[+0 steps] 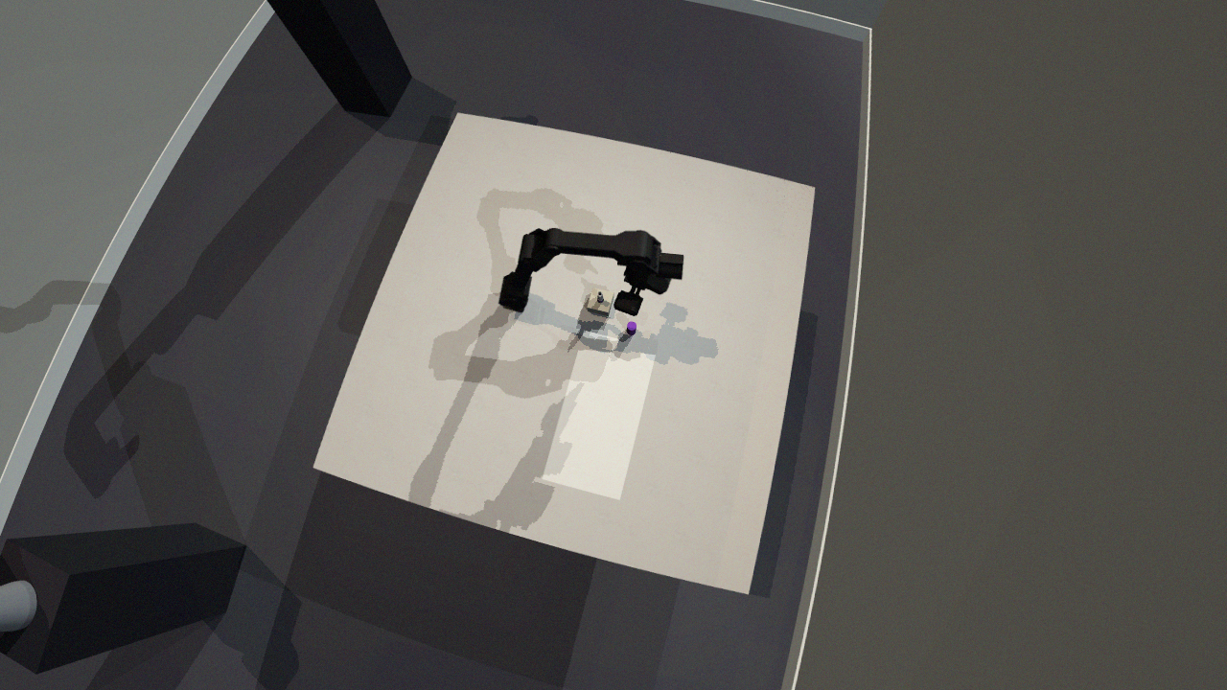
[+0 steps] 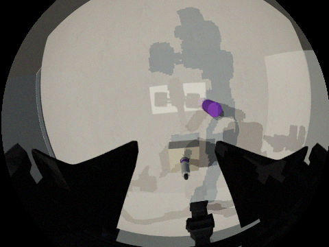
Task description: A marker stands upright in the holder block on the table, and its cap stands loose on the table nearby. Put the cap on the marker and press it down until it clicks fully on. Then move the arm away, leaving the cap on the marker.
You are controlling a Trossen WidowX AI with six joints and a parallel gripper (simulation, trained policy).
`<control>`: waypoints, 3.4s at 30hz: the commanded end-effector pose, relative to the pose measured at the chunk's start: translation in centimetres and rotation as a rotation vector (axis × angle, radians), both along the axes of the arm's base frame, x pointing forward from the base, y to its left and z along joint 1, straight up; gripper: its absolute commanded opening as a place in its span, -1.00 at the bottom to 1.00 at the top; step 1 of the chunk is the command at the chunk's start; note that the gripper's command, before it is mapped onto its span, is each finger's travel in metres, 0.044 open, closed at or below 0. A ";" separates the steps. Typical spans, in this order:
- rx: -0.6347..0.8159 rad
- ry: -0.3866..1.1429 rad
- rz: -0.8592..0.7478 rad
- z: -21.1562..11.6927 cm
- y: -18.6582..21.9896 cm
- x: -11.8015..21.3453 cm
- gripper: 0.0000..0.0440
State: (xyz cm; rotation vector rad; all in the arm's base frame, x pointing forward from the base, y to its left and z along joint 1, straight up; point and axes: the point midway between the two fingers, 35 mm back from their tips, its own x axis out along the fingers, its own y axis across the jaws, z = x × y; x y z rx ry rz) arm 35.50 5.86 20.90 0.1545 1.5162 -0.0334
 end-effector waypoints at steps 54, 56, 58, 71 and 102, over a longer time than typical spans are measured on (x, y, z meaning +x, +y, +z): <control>-0.020 0.240 0.080 -13.9 -7.0 0.9 0.22; -0.025 0.242 0.093 -14.3 -7.0 0.8 0.19; -0.030 0.242 0.105 -14.5 -7.0 0.7 0.14; -0.074 0.162 0.163 -11.9 -6.9 0.8 -0.78; -0.058 0.141 0.292 -3.7 -2.5 -4.3 -0.94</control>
